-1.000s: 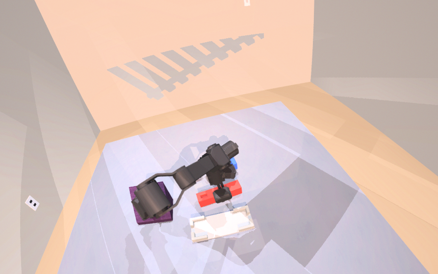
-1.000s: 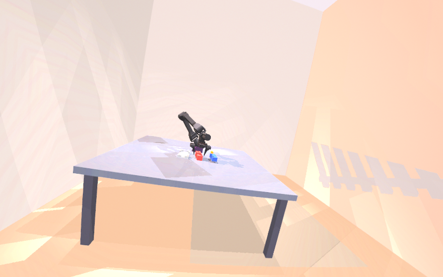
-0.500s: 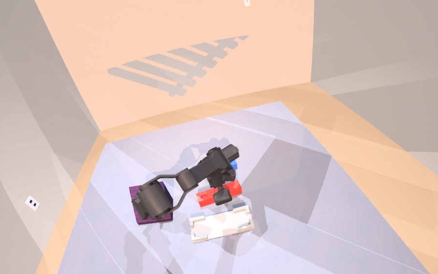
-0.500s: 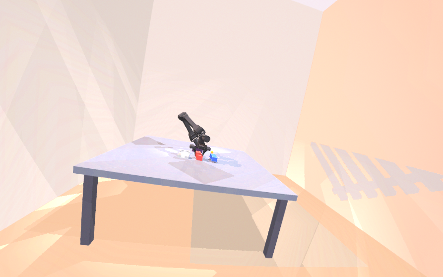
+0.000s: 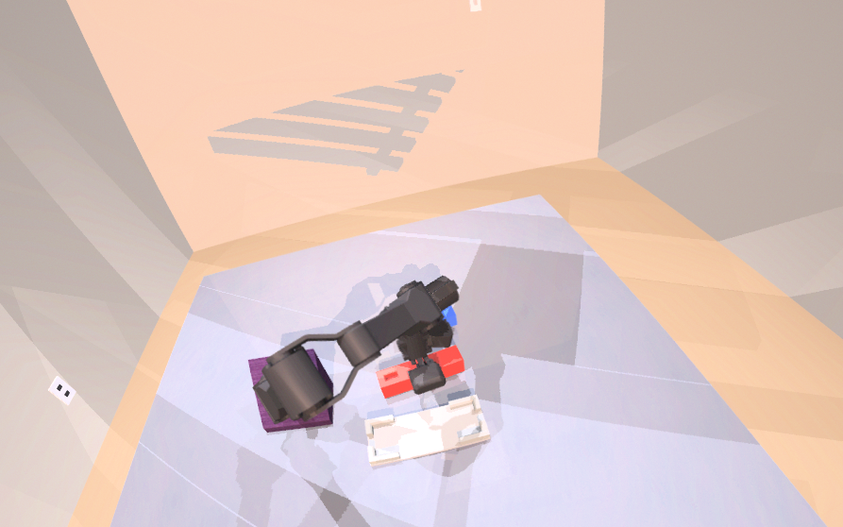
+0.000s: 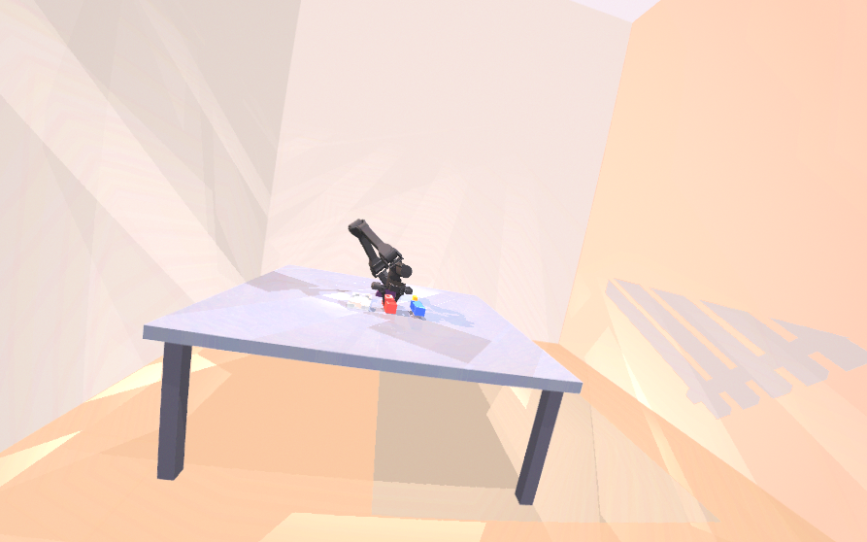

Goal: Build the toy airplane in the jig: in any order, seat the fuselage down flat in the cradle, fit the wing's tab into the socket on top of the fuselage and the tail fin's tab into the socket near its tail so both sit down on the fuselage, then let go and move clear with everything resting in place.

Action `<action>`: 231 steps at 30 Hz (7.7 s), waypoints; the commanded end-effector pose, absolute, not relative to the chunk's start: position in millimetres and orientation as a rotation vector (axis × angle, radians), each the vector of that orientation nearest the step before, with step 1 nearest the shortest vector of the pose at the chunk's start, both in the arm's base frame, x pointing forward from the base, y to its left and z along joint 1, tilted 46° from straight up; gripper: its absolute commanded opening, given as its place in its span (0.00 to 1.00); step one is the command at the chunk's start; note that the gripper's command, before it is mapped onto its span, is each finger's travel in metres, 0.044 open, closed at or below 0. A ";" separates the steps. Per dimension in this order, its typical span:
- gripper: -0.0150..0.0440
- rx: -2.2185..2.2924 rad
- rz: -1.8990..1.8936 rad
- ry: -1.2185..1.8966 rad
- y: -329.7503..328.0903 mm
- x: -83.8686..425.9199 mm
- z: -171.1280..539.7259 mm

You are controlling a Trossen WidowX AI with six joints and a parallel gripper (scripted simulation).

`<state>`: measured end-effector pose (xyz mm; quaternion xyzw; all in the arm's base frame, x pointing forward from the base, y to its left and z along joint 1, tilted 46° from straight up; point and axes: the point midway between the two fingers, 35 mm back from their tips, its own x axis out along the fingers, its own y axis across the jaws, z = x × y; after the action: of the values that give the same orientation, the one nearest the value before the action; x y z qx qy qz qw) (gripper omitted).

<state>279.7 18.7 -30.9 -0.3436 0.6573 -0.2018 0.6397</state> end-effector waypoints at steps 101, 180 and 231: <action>0.59 -0.673 -0.561 1.445 -30.6 257.2 99.0; 1.00 -0.669 -0.556 1.448 11.0 257.0 138.6; 1.00 -0.755 -0.464 1.484 164.0 306.2 -72.0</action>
<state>307.9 177.9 -60.3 -0.3256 0.6503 -0.2002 0.6565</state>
